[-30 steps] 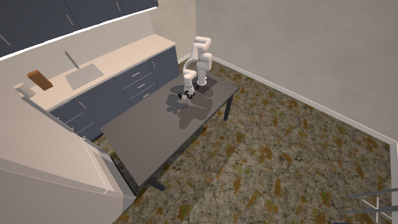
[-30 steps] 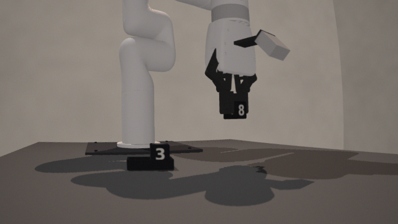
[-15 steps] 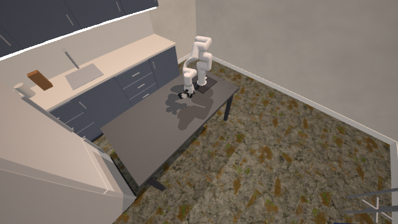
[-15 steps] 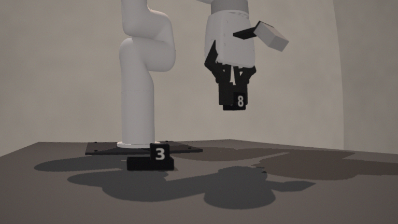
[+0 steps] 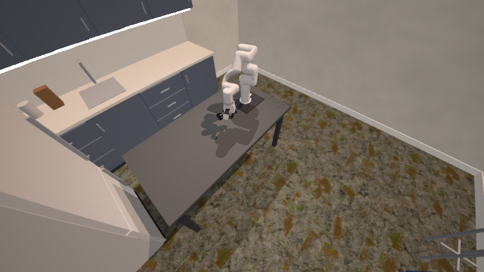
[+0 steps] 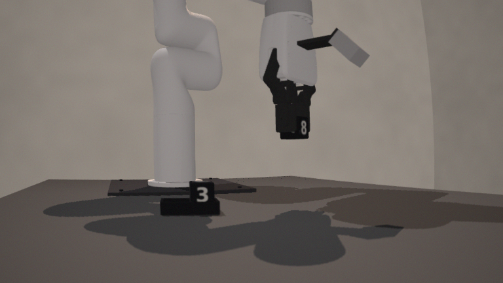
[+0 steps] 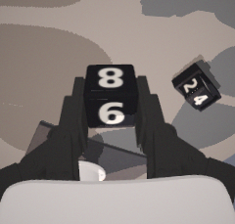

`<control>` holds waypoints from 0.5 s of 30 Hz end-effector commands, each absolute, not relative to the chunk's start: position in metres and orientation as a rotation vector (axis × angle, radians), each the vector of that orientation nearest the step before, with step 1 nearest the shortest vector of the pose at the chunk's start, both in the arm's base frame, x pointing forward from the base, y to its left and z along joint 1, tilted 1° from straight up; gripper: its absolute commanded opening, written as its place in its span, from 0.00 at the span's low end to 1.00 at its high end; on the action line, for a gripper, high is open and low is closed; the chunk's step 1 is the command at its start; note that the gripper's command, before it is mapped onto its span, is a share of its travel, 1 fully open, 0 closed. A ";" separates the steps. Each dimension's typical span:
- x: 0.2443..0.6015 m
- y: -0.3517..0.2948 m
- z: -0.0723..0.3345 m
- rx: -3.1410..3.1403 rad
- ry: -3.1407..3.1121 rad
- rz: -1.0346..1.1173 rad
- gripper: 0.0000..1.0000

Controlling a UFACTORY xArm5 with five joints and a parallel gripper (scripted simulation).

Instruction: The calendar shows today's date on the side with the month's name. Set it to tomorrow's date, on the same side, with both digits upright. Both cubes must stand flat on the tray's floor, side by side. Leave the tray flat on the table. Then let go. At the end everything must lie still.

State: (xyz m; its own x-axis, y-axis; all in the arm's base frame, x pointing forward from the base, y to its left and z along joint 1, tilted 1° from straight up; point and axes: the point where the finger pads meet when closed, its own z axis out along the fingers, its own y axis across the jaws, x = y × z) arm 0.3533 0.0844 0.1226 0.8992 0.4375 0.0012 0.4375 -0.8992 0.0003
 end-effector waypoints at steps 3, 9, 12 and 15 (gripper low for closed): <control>0.356 0.080 0.124 2.959 1.053 0.007 0.29; 0.356 0.077 0.124 2.847 1.325 0.007 0.29; 0.357 0.075 0.124 2.791 1.440 0.007 0.29; 0.357 0.074 0.124 2.738 1.537 0.007 0.29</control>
State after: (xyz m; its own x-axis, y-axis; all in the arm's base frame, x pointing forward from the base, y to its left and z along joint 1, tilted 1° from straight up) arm 0.3554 0.0758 0.1229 0.6192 0.7853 0.0010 0.7853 -0.6192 0.0009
